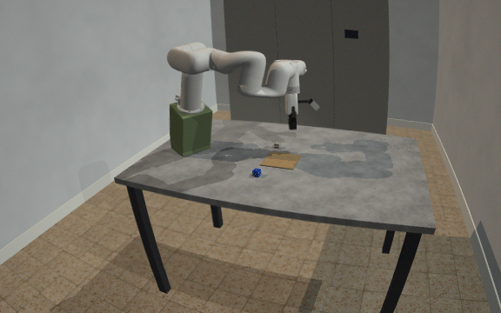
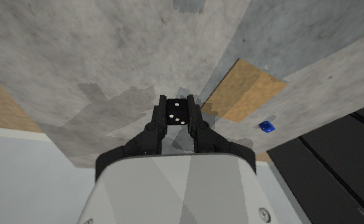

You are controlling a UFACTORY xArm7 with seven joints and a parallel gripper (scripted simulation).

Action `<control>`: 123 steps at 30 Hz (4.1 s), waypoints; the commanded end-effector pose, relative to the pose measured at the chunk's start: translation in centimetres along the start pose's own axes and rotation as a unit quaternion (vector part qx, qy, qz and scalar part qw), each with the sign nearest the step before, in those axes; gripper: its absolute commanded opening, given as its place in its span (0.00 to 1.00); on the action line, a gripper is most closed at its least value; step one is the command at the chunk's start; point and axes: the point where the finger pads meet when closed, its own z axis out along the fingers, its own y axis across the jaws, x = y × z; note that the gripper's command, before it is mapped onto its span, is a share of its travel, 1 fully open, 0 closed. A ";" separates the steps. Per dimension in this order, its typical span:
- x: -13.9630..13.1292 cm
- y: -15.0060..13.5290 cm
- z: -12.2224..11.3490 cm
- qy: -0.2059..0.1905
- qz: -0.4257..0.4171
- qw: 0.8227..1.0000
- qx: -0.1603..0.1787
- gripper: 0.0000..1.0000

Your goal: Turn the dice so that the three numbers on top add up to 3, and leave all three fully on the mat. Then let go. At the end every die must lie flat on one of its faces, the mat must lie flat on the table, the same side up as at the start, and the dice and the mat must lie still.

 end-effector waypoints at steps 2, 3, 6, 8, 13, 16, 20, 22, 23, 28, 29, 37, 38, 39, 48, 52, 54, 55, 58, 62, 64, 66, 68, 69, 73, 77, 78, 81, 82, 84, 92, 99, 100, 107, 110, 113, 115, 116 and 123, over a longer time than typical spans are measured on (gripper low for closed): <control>0.0 0.0 -0.1 0.052 -0.001 0.999 0.000 0.21; 0.0 0.0 -0.1 0.069 -0.002 0.998 0.000 0.21; -0.1 0.0 -0.1 0.123 -0.002 0.992 0.000 0.21; -0.2 0.1 0.0 0.147 -0.002 0.989 -0.001 0.21; -0.2 0.1 0.0 0.178 -0.002 0.984 -0.001 0.21; -0.3 0.1 0.0 0.235 -0.002 0.972 -0.001 0.21; -0.4 0.0 -0.1 0.271 -0.002 0.962 0.001 0.21; -0.4 0.0 0.0 0.294 -0.002 0.956 0.000 0.21; -0.5 0.0 -0.1 0.314 -0.002 0.949 0.001 0.21; -0.6 0.0 0.0 0.369 -0.002 0.929 0.001 0.21; -0.6 0.0 0.0 0.369 -0.002 0.929 0.001 0.21; -0.8 0.0 0.0 0.458 -0.001 0.889 0.001 0.21; -0.8 0.0 0.0 0.459 -0.001 0.889 0.001 0.21; -0.8 0.0 0.0 0.471 -0.001 0.882 0.001 0.21; -0.9 0.0 0.0 0.509 -0.001 0.861 0.002 0.21; -1.0 0.0 0.0 0.509 -0.001 0.860 0.002 0.21; -1.0 0.0 0.1 0.509 -0.001 0.860 0.002 0.21; -1.0 0.0 0.1 0.509 -0.001 0.860 0.002 0.21; -1.0 0.0 0.6 0.510 -0.001 0.860 0.002 0.21; -1.0 0.0 1.6 0.510 -0.001 0.860 0.002 0.21; -1.0 0.0 1.6 0.510 -0.001 0.860 0.002 0.21; -1.0 0.0 2.3 0.510 -0.001 0.860 0.002 0.21; -1.0 0.0 3.0 0.510 -0.001 0.860 0.002 0.21; -1.0 0.0 3.4 0.510 -0.001 0.860 0.002 0.21; -1.0 0.0 4.8 0.510 -0.001 0.860 0.002 0.21; -1.0 0.0 6.0 0.510 -0.001 0.860 0.002 0.21; -1.0 0.0 6.3 0.510 -0.001 0.860 0.002 0.21; -1.0 0.0 6.5 0.510 -0.001 0.860 0.002 0.21; -1.0 0.0 6.7 0.510 -0.001 0.860 0.002 0.21; -1.0 0.0 6.9 0.510 -0.001 0.860 0.002 0.21; -1.0 0.0 7.2 0.510 -0.001 0.860 0.002 0.21; -1.0 0.0 7.2 0.510 -0.001 0.860 0.002 0.21; -1.0 0.0 7.2 0.510 -0.001 0.860 0.002 0.21; -1.0 0.0 7.2 0.510 -0.001 0.860 0.002 0.21; -1.0 0.0 7.2 0.510 -0.001 0.860 0.002 0.21; -1.0 0.0 7.2 0.510 -0.001 0.860 0.002 0.21; -1.0 0.0 7.2 0.510 -0.001 0.860 0.002 0.21; -1.0 0.0 7.2 0.510 -0.001 0.860 0.002 0.21; -1.0 0.0 7.2 0.510 -0.001 0.860 0.002 0.21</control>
